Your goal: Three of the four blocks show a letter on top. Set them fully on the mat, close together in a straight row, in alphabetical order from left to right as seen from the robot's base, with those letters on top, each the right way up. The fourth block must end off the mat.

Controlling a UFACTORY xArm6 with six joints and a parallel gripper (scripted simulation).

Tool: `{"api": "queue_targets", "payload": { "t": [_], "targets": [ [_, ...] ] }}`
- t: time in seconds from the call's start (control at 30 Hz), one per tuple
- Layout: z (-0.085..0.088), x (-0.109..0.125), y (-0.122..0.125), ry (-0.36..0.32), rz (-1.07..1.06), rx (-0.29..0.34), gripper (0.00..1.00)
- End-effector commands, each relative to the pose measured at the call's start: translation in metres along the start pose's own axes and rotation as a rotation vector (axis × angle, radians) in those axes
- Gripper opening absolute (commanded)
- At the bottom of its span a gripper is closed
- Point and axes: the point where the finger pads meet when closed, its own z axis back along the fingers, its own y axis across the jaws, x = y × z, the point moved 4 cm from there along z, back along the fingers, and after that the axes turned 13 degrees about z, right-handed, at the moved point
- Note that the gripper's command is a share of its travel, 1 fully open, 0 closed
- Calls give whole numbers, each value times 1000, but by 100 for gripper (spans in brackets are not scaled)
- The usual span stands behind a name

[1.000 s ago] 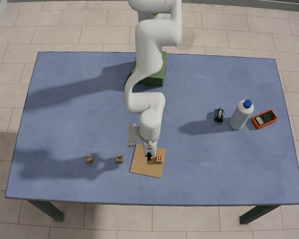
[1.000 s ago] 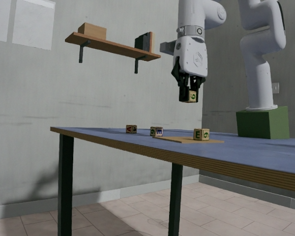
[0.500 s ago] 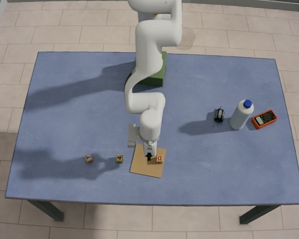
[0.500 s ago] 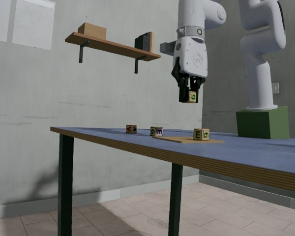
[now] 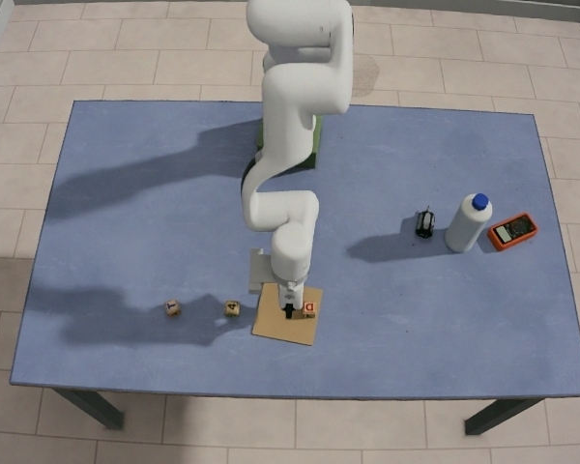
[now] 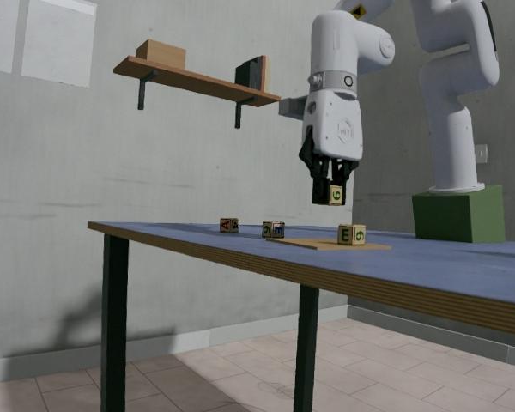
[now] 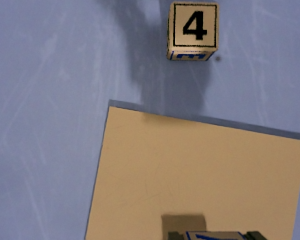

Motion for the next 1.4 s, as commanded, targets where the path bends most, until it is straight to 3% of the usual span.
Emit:
{"api": "queue_targets", "payload": {
  "t": [0.0, 0.43, 1.37],
  "targets": [
    [-20, 0, -3, 2, 0, -5, 28],
    [-51, 0, -3, 2, 0, -5, 28],
    [-52, 0, -3, 2, 0, -5, 28]
  ]
}}
